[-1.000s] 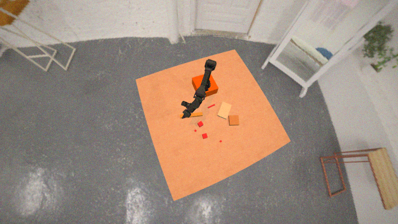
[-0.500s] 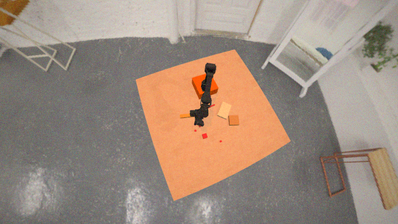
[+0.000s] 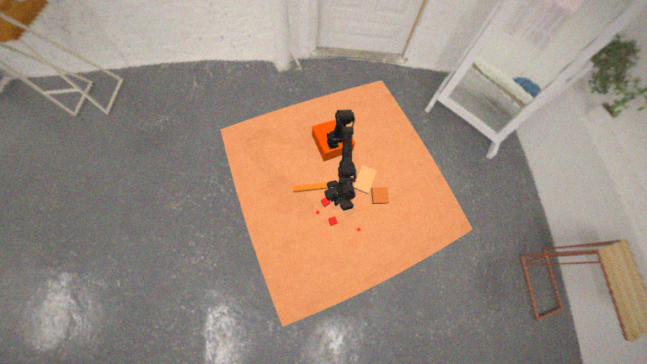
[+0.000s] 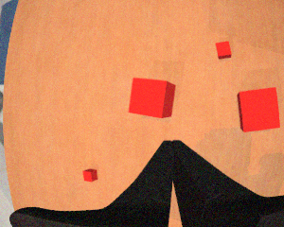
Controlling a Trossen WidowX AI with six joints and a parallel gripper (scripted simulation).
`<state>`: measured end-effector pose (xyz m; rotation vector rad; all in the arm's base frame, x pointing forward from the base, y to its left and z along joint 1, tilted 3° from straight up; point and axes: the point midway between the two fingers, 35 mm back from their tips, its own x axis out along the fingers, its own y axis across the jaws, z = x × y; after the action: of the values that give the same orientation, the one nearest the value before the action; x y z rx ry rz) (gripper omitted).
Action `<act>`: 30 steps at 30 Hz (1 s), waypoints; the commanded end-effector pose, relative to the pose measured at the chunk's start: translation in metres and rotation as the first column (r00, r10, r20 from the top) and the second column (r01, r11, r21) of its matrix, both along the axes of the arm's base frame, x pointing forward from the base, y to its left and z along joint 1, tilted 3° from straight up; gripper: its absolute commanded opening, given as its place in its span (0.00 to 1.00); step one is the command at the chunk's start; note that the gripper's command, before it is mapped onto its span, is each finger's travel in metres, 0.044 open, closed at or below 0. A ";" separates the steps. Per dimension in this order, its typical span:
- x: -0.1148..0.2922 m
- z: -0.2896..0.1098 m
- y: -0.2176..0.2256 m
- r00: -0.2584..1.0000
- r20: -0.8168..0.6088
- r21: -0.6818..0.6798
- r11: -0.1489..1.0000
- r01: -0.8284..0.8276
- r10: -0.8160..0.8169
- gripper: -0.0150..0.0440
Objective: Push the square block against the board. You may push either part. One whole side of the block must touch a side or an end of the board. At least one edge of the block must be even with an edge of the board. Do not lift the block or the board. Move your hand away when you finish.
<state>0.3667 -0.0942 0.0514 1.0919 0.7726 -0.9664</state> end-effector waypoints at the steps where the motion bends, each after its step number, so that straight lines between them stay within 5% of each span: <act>1: 0.002 -0.013 0.027 0.990 -0.071 0.028 0.993 -0.117 0.119 0.25; 22: -0.030 -0.065 0.161 0.680 -0.334 0.258 0.757 -0.600 0.653 0.25; 30: -0.037 -0.073 0.175 0.622 -0.353 0.292 0.714 -0.636 0.699 0.25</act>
<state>0.3295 0.0790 -0.0176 0.5946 1.5077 -0.5075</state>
